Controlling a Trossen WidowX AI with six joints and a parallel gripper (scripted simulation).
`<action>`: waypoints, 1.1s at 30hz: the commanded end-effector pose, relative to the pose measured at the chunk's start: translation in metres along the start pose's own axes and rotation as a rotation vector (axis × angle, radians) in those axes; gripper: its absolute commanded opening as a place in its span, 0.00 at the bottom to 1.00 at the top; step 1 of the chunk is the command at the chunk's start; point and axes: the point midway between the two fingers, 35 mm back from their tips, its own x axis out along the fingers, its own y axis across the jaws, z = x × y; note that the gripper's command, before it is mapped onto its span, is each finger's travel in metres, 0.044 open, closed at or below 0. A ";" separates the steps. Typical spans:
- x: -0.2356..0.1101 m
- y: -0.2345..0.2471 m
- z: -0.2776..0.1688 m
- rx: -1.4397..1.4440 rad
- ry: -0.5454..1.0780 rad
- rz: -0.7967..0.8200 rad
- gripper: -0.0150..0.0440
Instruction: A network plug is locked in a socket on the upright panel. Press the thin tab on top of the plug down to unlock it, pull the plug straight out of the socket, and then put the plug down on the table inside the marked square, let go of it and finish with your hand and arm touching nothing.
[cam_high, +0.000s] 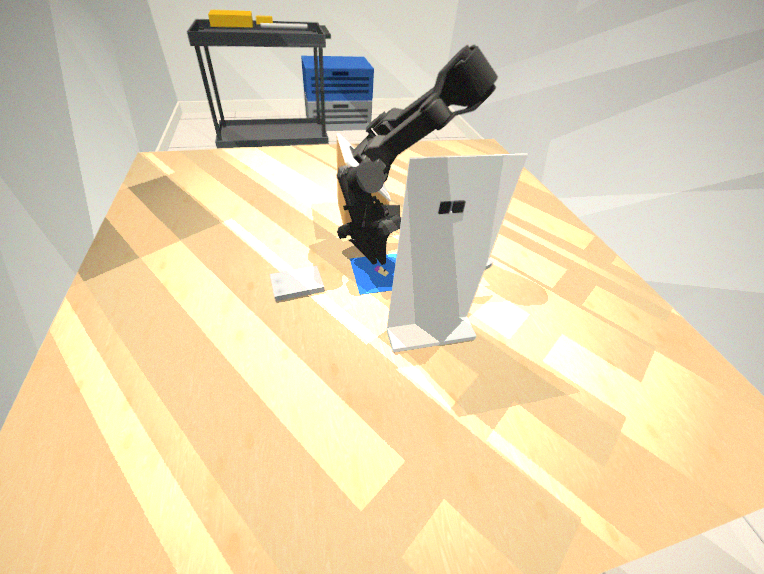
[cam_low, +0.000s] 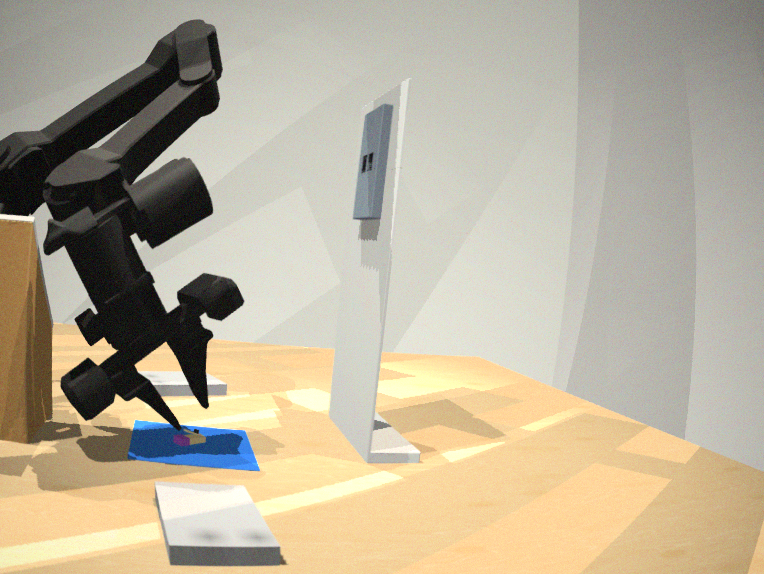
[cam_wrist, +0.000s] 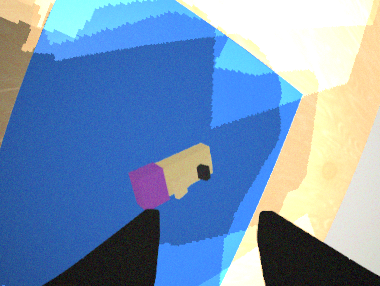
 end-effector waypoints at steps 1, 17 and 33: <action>-0.003 -0.001 0.001 -0.006 -0.001 -0.004 0.52; -0.014 0.000 0.002 -0.003 -0.002 -0.006 0.52; -0.019 -0.002 -0.004 -0.004 0.005 0.001 0.52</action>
